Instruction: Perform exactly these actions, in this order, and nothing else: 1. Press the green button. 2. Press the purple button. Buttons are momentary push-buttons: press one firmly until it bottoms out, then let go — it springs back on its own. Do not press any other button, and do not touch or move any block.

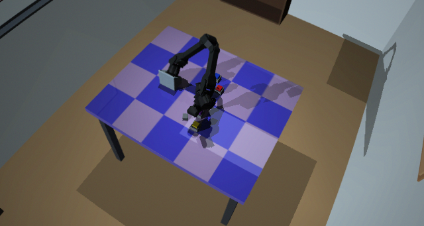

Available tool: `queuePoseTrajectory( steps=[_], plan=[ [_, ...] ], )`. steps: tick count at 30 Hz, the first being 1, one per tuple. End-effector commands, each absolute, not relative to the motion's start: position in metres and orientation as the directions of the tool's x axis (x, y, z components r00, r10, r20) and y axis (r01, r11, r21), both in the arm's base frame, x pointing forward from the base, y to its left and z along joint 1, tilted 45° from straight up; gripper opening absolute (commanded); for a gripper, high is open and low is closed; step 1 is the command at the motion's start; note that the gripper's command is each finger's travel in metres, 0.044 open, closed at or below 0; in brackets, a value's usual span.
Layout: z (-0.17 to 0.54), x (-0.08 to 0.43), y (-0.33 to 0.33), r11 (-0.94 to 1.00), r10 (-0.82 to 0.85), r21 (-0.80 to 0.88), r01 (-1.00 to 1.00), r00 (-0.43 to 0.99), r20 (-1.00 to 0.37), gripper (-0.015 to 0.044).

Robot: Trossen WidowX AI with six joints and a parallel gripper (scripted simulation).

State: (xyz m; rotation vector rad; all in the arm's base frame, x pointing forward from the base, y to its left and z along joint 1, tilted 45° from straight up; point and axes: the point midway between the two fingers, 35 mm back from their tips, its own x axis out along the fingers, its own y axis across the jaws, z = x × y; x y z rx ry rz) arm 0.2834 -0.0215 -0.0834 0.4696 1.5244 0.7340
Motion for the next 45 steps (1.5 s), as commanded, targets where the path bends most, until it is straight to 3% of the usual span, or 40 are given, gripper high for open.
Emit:
queuePoseTrajectory(
  steps=[1, 30, 35, 45],
  plan=[
    [-0.088, 0.282, -0.016, 0.705, 0.690, 0.697, -0.134, -0.100, -0.717, 0.0020],
    [-0.064, 0.285, -0.039, 0.706, 0.689, 0.696, -0.134, -0.100, -0.718, 0.0020],
    [-0.035, 0.295, -0.022, 0.713, 0.680, 0.687, -0.139, -0.096, -0.726, 0.0151],
    [0.103, 0.287, 0.072, 0.715, 0.677, 0.681, -0.161, -0.085, -0.731, 0.0400]
  ],
)
